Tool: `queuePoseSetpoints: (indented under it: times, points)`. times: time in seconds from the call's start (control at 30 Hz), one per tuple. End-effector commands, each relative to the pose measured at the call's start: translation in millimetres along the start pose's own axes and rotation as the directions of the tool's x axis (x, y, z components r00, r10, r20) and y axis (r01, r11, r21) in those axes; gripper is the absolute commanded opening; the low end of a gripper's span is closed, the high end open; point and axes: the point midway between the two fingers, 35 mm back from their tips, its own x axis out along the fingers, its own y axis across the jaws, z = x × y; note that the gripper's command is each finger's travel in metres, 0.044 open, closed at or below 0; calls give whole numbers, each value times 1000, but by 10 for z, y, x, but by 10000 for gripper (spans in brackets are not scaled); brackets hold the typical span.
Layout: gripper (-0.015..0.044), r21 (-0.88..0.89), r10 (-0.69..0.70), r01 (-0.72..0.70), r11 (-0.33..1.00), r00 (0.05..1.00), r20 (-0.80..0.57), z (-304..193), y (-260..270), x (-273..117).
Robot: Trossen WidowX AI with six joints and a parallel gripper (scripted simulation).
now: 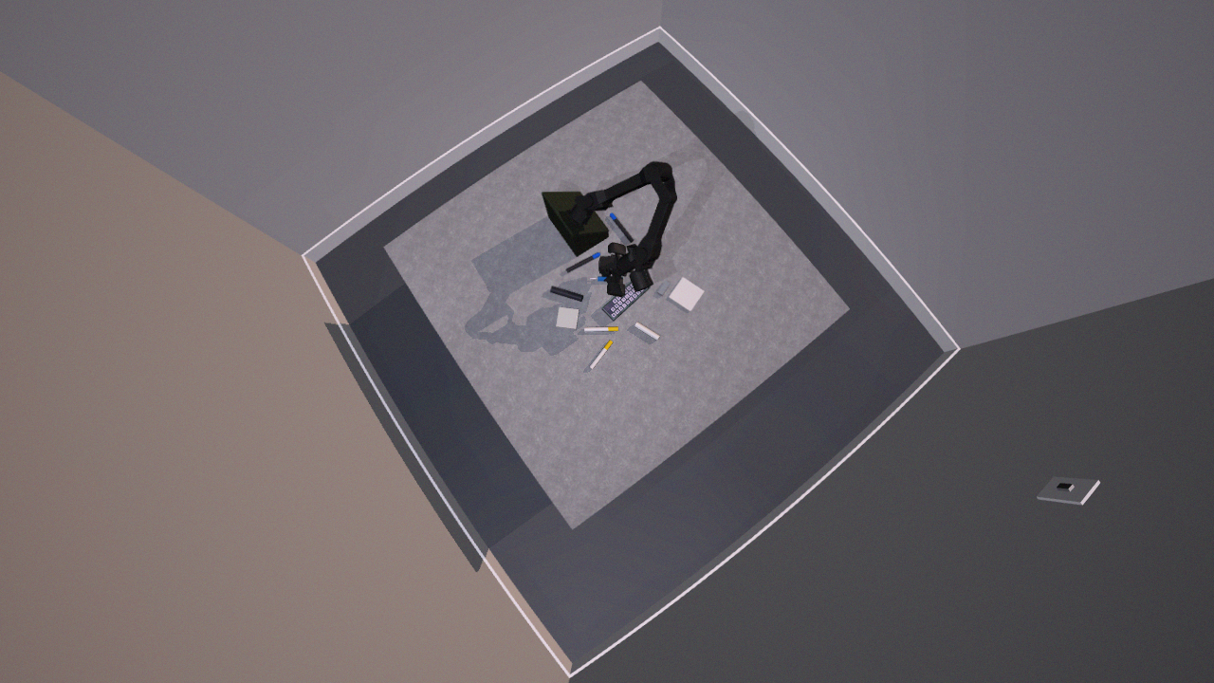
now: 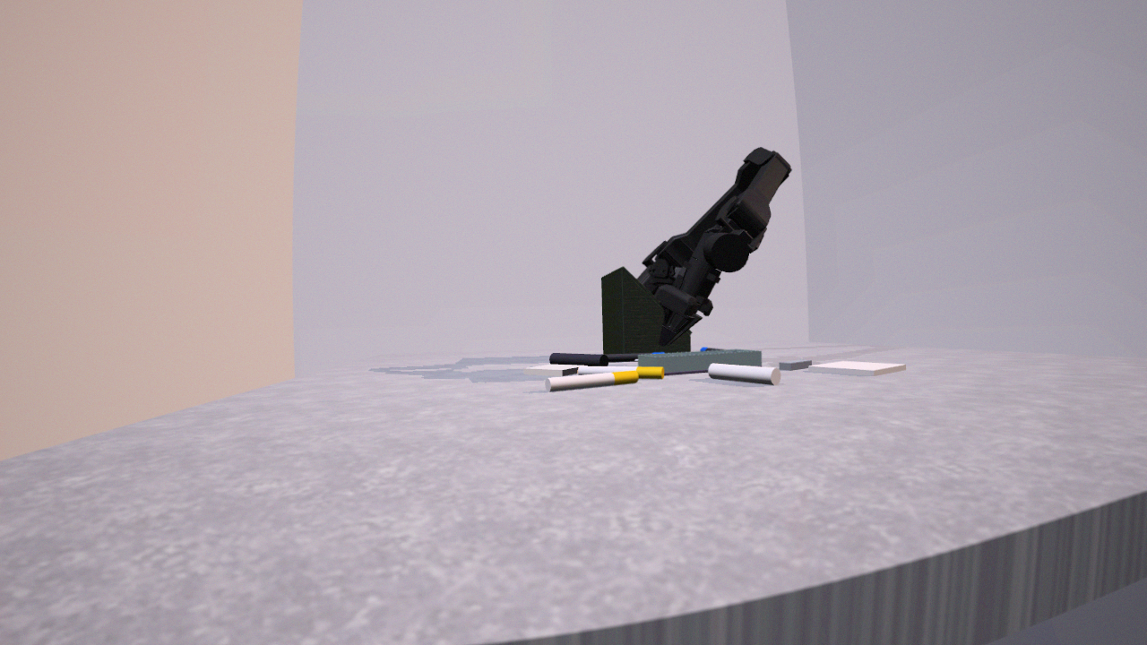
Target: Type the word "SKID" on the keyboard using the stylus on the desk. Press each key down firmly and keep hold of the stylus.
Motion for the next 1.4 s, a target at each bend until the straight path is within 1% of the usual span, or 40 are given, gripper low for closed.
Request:
queuePoseSetpoints:
  times: [0.0,1.17,1.33,1.37]
  points:
    - [150,6,-1,1,1000,1000,-4,-19,-2,30]
    - [150,6,-3,3,1000,1000,-4,-155,-5,261]
    - [19,0,-1,1,1000,1000,-1,-145,-5,245]
    - [12,0,-1,1,1000,1000,-1,-145,-5,245]
